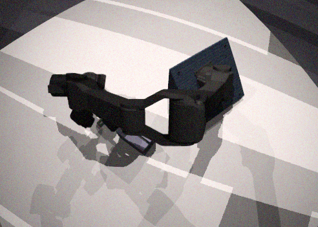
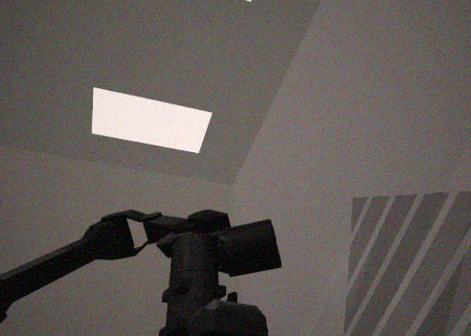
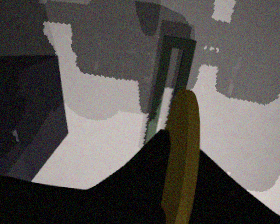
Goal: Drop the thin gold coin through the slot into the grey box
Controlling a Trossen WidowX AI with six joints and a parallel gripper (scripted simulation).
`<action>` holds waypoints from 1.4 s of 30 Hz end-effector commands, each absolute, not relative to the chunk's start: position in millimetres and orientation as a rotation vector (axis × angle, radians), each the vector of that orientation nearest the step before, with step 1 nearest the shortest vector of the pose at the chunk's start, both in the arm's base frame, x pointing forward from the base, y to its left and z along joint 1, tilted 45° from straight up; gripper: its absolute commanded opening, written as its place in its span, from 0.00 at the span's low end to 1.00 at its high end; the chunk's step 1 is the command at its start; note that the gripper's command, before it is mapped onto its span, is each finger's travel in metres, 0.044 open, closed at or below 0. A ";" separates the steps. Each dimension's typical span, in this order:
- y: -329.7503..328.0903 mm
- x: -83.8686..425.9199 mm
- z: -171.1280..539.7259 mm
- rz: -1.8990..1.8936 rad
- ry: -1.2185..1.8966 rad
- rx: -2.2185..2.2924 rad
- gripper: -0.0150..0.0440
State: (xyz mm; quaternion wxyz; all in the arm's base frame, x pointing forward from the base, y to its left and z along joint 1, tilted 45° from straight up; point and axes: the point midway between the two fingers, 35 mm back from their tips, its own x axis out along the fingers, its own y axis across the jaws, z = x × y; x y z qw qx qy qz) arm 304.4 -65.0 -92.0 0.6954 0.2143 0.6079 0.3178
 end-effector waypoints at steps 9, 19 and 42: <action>-89.6 304.3 -69.1 0.705 1.350 0.464 0.25; -104.1 300.5 -52.6 0.707 1.350 0.464 0.25; -107.0 298.1 -54.6 0.180 1.591 1.046 0.25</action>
